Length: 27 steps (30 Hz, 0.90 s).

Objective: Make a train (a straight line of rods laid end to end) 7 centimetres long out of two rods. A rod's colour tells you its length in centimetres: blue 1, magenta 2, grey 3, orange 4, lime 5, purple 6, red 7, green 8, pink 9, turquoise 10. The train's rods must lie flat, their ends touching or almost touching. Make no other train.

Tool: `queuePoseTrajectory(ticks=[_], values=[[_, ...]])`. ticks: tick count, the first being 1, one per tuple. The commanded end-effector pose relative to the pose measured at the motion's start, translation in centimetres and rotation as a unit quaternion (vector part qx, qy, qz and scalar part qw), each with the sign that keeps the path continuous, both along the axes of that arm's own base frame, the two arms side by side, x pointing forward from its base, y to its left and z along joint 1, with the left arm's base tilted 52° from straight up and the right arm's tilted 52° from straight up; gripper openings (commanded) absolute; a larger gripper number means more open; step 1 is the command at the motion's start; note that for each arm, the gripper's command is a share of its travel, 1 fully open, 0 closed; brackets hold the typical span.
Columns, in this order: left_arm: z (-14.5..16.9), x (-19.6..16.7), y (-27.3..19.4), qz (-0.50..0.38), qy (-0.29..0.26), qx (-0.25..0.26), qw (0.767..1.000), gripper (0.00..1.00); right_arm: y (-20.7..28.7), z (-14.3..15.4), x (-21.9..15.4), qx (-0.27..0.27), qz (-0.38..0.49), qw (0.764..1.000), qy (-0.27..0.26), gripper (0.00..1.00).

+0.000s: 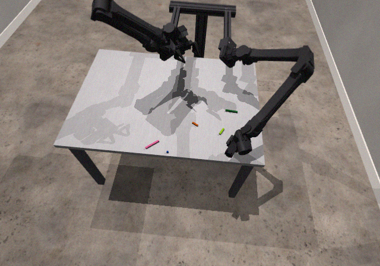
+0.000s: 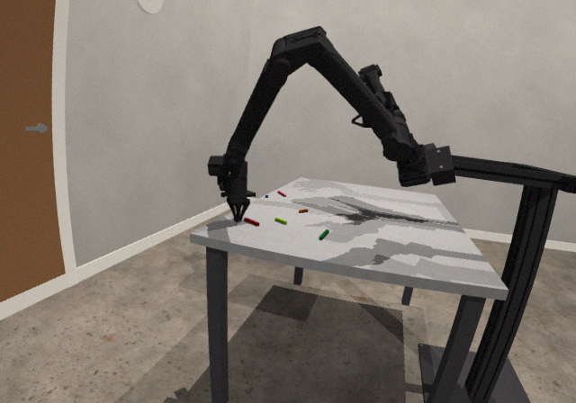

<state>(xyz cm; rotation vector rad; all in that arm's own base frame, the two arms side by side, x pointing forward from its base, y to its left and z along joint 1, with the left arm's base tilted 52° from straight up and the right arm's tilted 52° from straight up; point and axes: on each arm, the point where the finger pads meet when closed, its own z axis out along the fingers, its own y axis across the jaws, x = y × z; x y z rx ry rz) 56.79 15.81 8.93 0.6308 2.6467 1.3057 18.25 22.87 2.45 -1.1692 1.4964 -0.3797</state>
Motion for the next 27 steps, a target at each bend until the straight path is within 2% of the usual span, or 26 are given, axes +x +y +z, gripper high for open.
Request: queuePoseTrajectory(ticks=[1, 7, 11, 22, 24, 27], values=[[4.1, -0.4, -4.3, -0.014, -0.024, -0.005, 1.0, 0.03, 0.8, 0.3, -0.4, 0.005, 0.017, 1.0, -0.004, 1.0], [4.4, -0.4, -4.6, -0.014, -0.028, -0.005, 1.0, 0.03, 0.8, 0.3, -0.4, 0.005, 0.017, 1.0, -0.004, 1.0], [3.4, -1.4, -4.7, -0.018, -0.037, -0.004, 0.999, 0.03, 0.7, 0.2, -0.4, 0.007, 0.013, 1.0, -0.001, 1.0], [-1.9, -9.2, -5.0, -0.032, -0.072, -0.005, 0.997, 0.03, 0.5, 0.3, -0.4, 0.016, 0.006, 1.0, 0.005, 1.0], [-1.9, -9.2, -5.0, -0.032, -0.072, -0.005, 0.997, 0.03, 0.5, 0.3, -0.4, 0.016, 0.006, 1.0, 0.005, 1.0], [-3.0, -11.4, -5.1, -0.035, -0.08, -0.006, 0.996, 0.03, 0.6, 0.2, -0.5, 0.016, 0.007, 1.0, 0.006, 1.0]])
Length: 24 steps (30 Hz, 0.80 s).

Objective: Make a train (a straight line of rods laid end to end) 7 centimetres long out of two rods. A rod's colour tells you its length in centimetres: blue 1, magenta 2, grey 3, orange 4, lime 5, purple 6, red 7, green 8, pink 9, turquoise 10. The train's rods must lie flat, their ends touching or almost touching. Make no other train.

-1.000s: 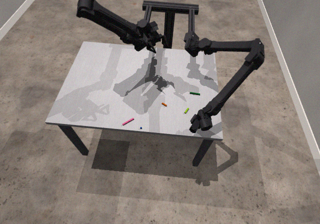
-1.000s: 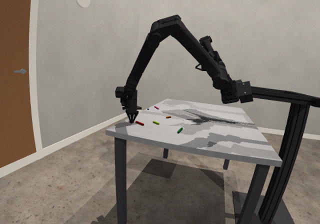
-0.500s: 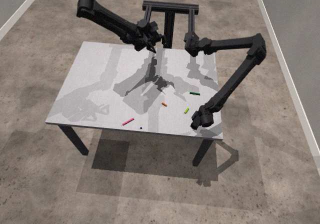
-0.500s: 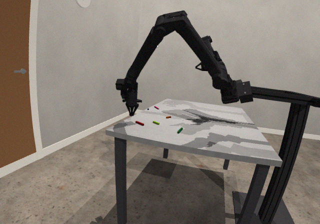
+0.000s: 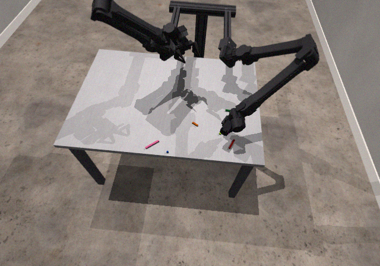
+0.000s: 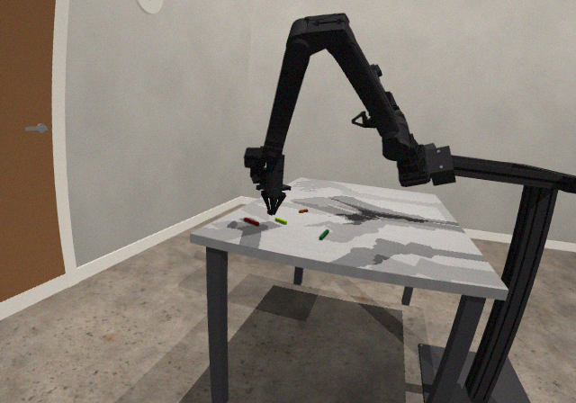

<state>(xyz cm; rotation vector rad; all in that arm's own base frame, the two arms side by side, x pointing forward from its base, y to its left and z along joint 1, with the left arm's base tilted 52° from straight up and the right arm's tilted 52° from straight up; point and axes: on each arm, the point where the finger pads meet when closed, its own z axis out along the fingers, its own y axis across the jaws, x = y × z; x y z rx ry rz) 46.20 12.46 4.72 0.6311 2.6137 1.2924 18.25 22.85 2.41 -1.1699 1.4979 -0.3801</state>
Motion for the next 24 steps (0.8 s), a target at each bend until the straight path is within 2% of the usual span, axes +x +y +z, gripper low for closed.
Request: queuePoseTrajectory(ticks=[1, 4, 6, 10, 24], values=[[0.9, -1.4, -1.7, -0.026, -0.067, -0.003, 0.997, 0.03, 0.6, 0.2, -0.5, 0.016, 0.008, 1.0, 0.008, 1.0], [-0.4, -3.5, -0.8, -0.019, -0.056, -0.002, 0.998, 0.03, 0.5, -0.5, -0.7, 0.011, 0.012, 1.0, 0.022, 1.0], [-2.2, -5.6, 0.5, -0.007, -0.029, -0.001, 1.0, 0.03, 0.3, -1.4, -1.0, 0.001, 0.014, 0.999, 0.037, 1.0], [-3.7, -7.4, 1.4, 0.004, -0.004, -0.004, 1.0, 0.03, -0.3, -2.6, -1.3, -0.014, 0.012, 0.998, 0.058, 1.0], [-3.7, -5.2, 0.0, 0.002, -0.01, -0.005, 1.0, 0.03, -1.0, -3.7, -1.6, -0.03, 0.006, 0.997, 0.076, 1.0]])
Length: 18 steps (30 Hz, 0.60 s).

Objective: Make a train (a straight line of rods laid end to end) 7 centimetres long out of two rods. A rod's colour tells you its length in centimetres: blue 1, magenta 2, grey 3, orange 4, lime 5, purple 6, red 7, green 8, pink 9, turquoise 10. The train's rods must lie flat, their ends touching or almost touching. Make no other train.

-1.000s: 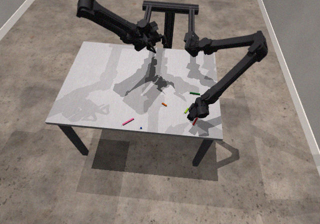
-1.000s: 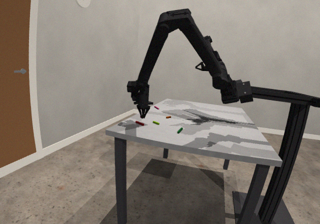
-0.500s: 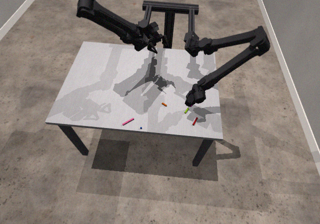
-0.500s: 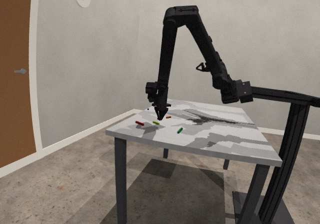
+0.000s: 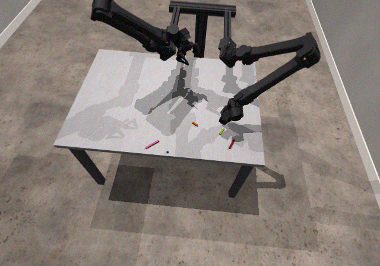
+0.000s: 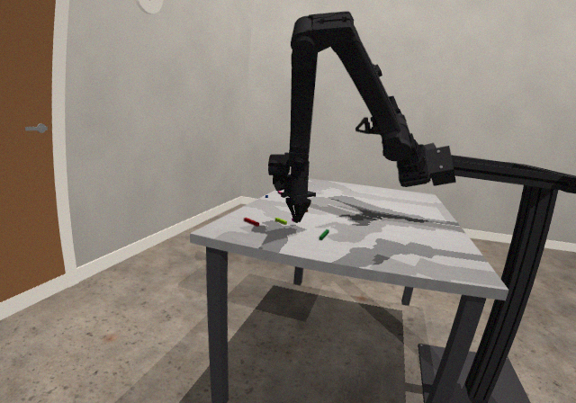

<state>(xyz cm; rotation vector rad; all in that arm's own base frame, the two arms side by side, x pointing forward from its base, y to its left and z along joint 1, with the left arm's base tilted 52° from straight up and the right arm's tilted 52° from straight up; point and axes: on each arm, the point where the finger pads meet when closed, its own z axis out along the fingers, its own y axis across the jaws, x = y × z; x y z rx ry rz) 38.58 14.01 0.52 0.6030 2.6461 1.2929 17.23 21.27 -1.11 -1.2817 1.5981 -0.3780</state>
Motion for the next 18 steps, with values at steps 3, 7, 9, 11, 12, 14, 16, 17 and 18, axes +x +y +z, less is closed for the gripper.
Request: queuePoseTrajectory(ticks=[3, 7, 9, 11, 12, 14, 16, 17, 18], values=[[0.5, 2.4, -1.6, -0.016, -0.013, 0.0, 1.0, 0.03, 0.5, -0.2, -0.6, 0.013, 0.003, 1.0, 0.015, 1.0], [0.5, 2.4, -1.6, -0.016, -0.013, 0.0, 1.0, 0.03, 0.5, -0.2, -0.6, 0.013, 0.003, 1.0, 0.015, 1.0], [0.5, 2.4, -1.6, -0.016, -0.013, -0.001, 1.0, 0.03, 0.5, -0.2, -0.6, 0.013, 0.003, 1.0, 0.015, 1.0], [0.4, 2.4, -1.7, -0.015, -0.014, -0.001, 1.0, 0.03, 0.5, -0.2, -0.6, 0.013, 0.003, 1.0, 0.015, 1.0], [0.3, 2.5, -1.4, -0.014, -0.014, -0.001, 1.0, 0.03, 0.5, -0.2, -0.6, 0.013, 0.003, 1.0, 0.015, 1.0], [-0.1, 2.7, -0.7, -0.011, -0.015, -0.001, 1.0, 0.03, 0.5, -0.2, -0.6, 0.013, 0.003, 1.0, 0.015, 1.0], [-0.4, 2.8, -0.1, -0.01, -0.015, -0.001, 1.0, 0.03, 0.5, -0.2, -0.6, 0.013, 0.003, 1.0, 0.015, 1.0], [-0.6, 2.9, 0.1, -0.01, -0.015, -0.001, 1.0, 0.03, 0.5, -0.2, -0.6, 0.013, 0.003, 1.0, 0.015, 1.0], [-0.7, 2.9, 0.3, -0.01, -0.015, -0.001, 1.0, 0.03, 0.5, -0.2, -0.6, 0.013, 0.003, 1.0, 0.015, 1.0]])
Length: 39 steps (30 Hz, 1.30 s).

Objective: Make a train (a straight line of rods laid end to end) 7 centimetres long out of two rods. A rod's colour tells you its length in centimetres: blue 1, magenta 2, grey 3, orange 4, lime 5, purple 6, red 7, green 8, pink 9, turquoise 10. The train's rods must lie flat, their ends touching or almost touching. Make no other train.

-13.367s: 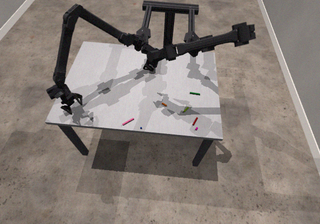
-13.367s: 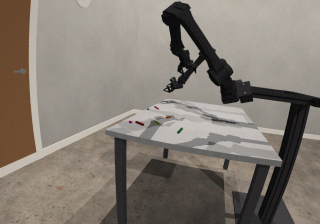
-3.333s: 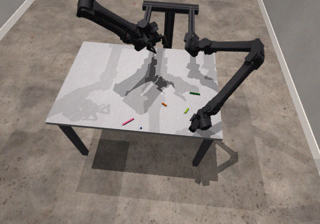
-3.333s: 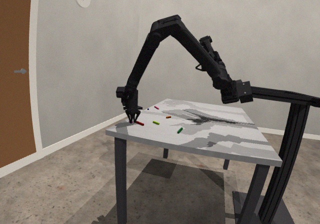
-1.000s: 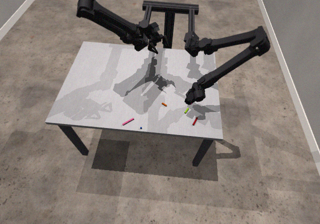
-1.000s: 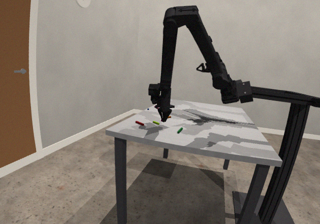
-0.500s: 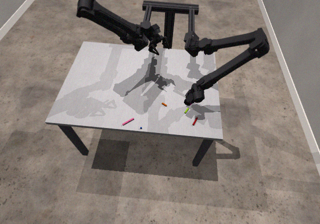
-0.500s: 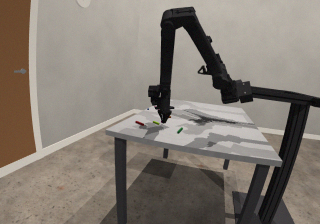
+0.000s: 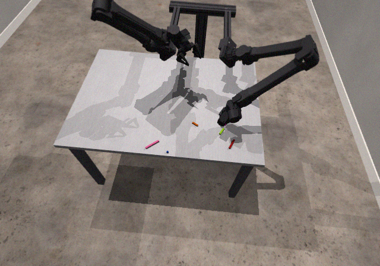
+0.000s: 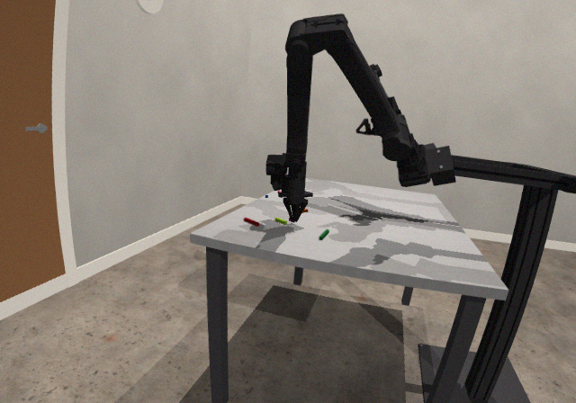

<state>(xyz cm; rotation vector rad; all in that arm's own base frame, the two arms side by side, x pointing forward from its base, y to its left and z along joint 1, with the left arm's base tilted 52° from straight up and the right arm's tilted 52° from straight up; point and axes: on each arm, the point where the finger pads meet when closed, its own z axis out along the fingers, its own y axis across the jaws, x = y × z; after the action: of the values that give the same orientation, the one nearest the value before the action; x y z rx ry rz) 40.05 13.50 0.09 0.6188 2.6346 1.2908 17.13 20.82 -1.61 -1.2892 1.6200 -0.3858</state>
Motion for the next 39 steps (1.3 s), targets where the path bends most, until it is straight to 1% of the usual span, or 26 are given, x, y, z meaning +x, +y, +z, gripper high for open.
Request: queuePoseTrajectory(ticks=[1, 12, 17, 21, 39], values=[[-0.3, 1.5, 0.8, -0.003, -0.013, -0.001, 1.0, 0.03, 1.0, 0.3, -0.4, 0.019, 0.008, 1.0, 0.007, 1.0], [-0.5, 1.6, 0.9, -0.006, -0.013, -0.002, 1.0, 0.03, 1.0, 0.3, -0.4, 0.019, 0.008, 1.0, 0.007, 1.0], [-0.2, 1.7, 1.0, -0.005, -0.017, -0.001, 1.0, 0.03, 1.0, 0.3, -0.4, 0.019, 0.008, 1.0, 0.007, 1.0], [-0.6, 2.8, 0.0, -0.012, -0.013, -0.003, 1.0, 0.03, 1.0, 0.3, -0.4, 0.019, 0.008, 1.0, 0.007, 1.0], [-0.7, 3.1, -0.2, -0.009, -0.013, -0.002, 1.0, 0.03, 1.0, 0.3, -0.4, 0.019, 0.008, 1.0, 0.007, 1.0]])
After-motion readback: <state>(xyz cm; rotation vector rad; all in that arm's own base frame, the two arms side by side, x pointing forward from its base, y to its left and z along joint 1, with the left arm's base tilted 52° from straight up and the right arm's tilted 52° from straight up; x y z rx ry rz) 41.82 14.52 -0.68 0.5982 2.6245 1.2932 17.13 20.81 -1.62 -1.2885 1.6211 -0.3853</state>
